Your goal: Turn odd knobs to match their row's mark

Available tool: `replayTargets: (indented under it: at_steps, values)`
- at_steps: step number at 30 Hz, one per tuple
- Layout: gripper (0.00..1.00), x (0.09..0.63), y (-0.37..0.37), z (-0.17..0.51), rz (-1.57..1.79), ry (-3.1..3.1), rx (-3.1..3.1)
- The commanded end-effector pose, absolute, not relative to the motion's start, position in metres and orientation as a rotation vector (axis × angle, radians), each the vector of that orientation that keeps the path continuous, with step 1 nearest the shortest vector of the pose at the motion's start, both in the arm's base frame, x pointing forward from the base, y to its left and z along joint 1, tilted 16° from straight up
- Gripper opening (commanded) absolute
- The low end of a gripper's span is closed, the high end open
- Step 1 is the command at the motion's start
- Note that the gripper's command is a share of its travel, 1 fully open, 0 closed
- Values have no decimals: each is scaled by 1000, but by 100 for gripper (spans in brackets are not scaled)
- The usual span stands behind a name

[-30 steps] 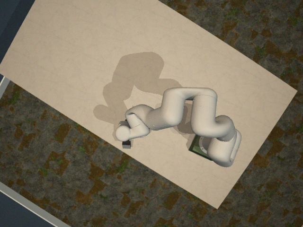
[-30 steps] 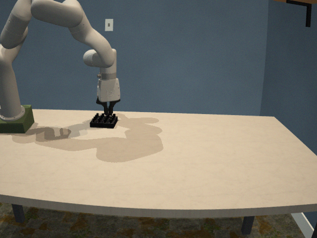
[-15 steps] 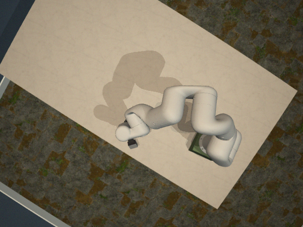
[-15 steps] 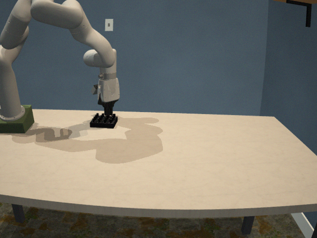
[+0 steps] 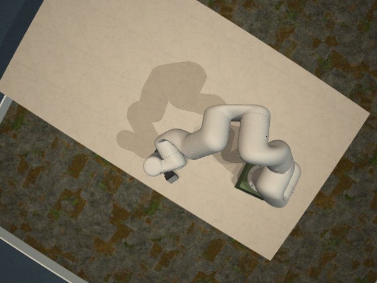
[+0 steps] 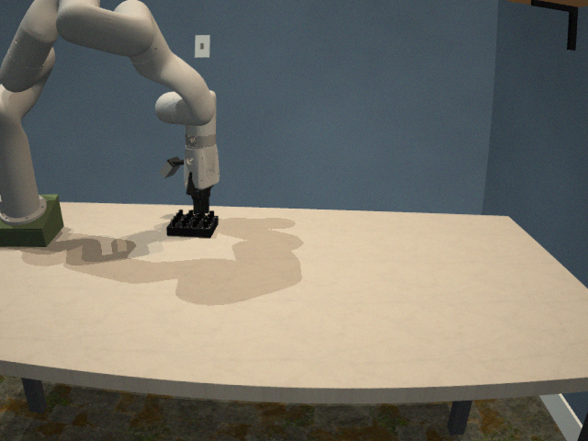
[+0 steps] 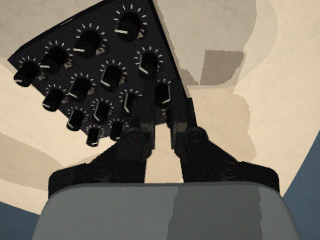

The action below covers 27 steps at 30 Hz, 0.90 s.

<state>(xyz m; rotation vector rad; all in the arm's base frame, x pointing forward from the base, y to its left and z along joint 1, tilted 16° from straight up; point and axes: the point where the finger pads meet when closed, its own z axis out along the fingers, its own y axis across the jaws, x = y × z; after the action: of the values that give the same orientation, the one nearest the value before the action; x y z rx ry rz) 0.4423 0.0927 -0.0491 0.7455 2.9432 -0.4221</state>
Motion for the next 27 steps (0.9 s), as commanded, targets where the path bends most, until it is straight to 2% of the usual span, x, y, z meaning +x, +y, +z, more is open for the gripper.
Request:
replayTargets:
  at_steps: [1,27]
  values:
    - [8,444,94,-48,-424,2989,606]
    - [8,444,94,-48,-438,3081,196]
